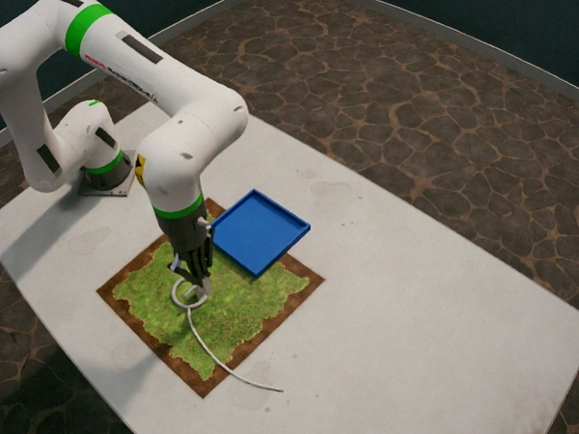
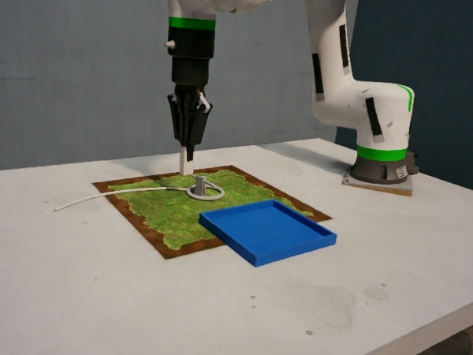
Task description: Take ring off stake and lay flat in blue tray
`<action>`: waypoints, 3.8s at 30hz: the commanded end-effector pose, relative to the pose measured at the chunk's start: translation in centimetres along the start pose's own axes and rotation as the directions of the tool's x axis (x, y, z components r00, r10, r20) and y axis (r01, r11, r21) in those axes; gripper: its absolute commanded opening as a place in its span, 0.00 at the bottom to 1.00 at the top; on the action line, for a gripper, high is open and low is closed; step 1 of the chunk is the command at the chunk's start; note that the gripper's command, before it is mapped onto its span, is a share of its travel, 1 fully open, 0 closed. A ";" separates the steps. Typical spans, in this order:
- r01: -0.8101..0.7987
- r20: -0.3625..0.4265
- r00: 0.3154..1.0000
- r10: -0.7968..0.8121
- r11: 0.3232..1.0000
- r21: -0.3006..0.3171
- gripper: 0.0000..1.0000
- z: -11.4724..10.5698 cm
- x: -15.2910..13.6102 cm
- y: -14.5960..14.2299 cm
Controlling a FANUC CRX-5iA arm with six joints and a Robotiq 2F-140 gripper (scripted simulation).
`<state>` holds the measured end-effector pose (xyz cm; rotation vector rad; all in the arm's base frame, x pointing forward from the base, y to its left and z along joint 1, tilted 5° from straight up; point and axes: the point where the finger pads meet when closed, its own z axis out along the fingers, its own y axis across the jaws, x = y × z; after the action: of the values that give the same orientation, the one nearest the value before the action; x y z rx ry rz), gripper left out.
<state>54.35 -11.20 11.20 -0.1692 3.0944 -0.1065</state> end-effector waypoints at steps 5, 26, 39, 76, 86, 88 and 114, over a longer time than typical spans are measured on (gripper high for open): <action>0.000 0.001 1.000 0.000 1.000 0.000 0.10 -2.8 0.0 0.0; 0.000 0.001 1.000 0.000 1.000 0.000 0.10 -2.9 0.0 0.0; 0.000 0.001 1.000 0.000 1.000 0.000 0.10 -2.9 0.0 0.0; -0.957 -0.030 0.291 0.956 0.291 -0.009 0.16 -2.9 10.0 -0.1; -1.000 0.000 0.001 1.000 0.001 -0.001 0.16 -2.9 10.0 -0.1; -1.000 0.000 0.001 1.000 0.001 -0.001 0.16 -2.9 10.0 -0.1; -1.000 0.000 0.001 1.000 0.001 -0.001 0.16 -2.9 10.0 -0.1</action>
<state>44.30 -12.22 13.67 2.0451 2.2827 -0.0301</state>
